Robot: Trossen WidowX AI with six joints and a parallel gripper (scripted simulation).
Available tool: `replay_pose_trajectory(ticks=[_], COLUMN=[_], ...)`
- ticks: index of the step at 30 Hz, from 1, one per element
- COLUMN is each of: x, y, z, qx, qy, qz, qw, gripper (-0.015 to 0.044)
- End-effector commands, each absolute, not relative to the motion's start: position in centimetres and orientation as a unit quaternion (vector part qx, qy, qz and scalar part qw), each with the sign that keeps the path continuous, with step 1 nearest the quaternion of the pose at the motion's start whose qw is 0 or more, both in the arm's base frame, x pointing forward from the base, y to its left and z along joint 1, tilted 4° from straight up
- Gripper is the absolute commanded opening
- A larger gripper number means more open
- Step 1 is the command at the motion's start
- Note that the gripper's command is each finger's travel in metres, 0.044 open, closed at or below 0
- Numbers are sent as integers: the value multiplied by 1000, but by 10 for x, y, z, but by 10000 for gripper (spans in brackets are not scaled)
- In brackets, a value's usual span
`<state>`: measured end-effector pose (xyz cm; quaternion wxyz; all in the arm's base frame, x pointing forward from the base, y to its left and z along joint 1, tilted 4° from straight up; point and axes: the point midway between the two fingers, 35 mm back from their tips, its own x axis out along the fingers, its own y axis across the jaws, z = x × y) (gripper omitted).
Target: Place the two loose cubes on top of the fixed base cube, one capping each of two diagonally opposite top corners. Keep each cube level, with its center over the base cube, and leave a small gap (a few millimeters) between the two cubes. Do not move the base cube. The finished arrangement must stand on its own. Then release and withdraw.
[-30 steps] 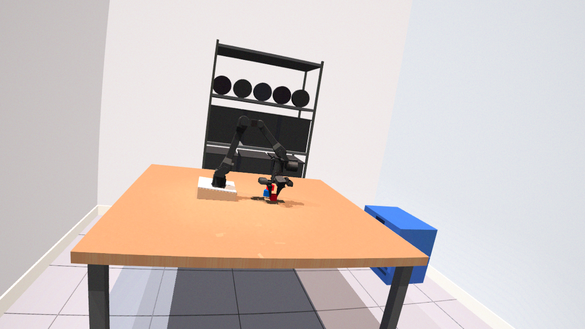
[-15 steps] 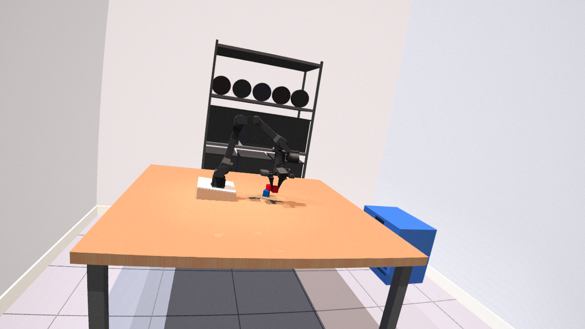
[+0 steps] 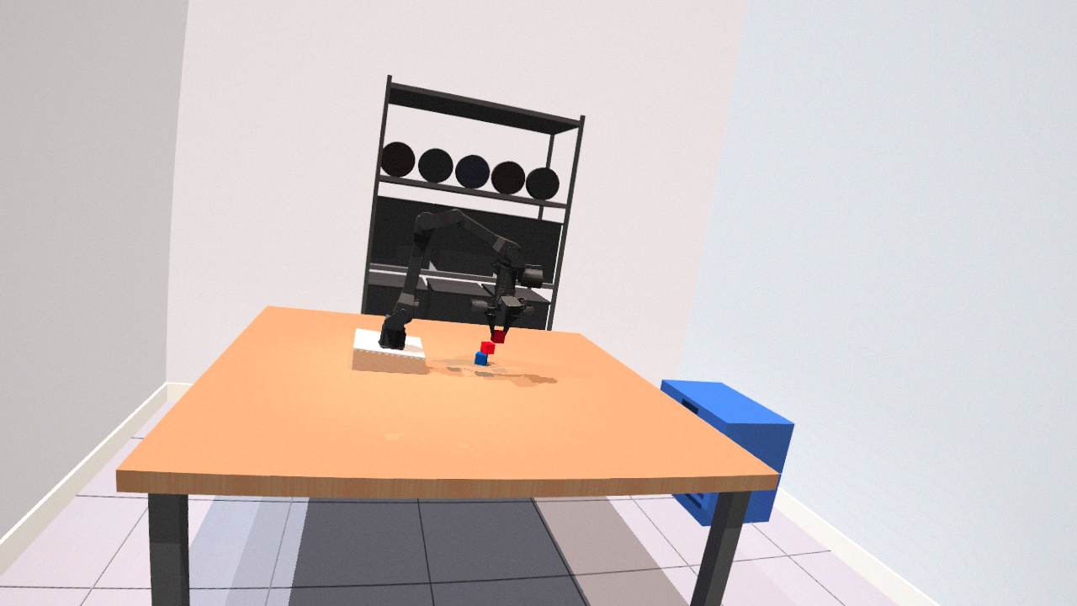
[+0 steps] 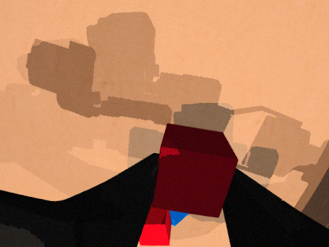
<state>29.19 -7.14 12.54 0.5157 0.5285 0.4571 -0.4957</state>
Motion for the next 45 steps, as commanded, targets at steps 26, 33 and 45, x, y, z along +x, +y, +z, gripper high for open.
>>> replay_pose_trajectory(ticks=[26,33,45], x=[287,283,275], y=[-2,16,41], z=[120,118,114], qx=[167,56,-112], qy=[653,671,668], qz=[-165,-63,91], qw=[720,737,730], gripper=[105,105,105])
